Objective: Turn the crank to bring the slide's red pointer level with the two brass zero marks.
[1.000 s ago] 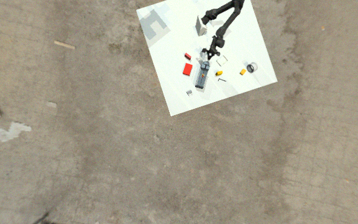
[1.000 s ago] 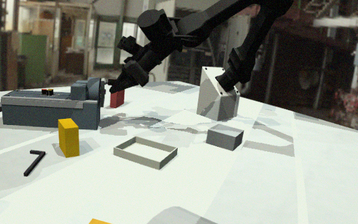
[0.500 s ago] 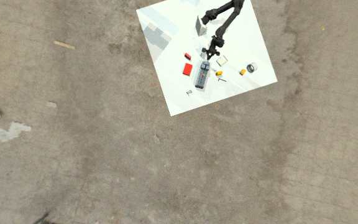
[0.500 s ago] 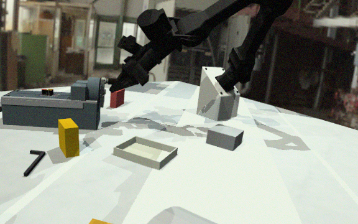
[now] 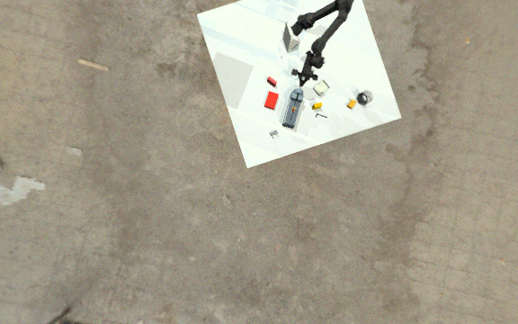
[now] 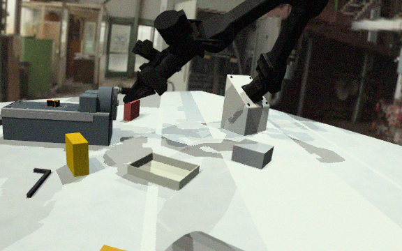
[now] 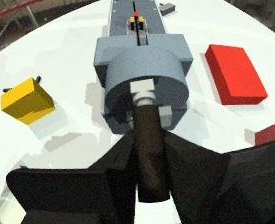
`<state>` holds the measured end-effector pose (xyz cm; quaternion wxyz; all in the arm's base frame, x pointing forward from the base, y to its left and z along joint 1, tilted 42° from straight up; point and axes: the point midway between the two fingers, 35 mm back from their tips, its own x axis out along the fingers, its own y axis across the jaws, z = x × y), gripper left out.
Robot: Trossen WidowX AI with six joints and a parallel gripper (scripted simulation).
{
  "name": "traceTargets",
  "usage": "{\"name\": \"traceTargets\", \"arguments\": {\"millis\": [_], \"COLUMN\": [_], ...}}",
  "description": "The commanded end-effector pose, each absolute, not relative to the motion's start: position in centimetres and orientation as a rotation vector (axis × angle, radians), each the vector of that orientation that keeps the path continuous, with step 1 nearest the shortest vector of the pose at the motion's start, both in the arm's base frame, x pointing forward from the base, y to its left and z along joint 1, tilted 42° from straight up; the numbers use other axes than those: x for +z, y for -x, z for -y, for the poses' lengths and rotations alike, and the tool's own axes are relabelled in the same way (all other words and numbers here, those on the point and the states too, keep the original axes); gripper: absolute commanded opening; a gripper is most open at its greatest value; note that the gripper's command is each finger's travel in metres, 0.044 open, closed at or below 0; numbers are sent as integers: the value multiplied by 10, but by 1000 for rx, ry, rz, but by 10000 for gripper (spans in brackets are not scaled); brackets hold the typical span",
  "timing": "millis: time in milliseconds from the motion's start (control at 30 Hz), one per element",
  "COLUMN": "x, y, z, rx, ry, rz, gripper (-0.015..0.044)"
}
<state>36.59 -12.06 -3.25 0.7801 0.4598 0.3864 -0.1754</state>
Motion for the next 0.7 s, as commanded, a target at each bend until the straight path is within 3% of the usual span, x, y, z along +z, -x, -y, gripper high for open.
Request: {"name": "traceTargets", "arguments": {"millis": [0,667], "x": [-37,-39], "y": [-360,-358], "z": [126,127], "rx": [-404,-404], "ry": [-994,-994], "rz": [-838,-838], "gripper": [0,0]}}
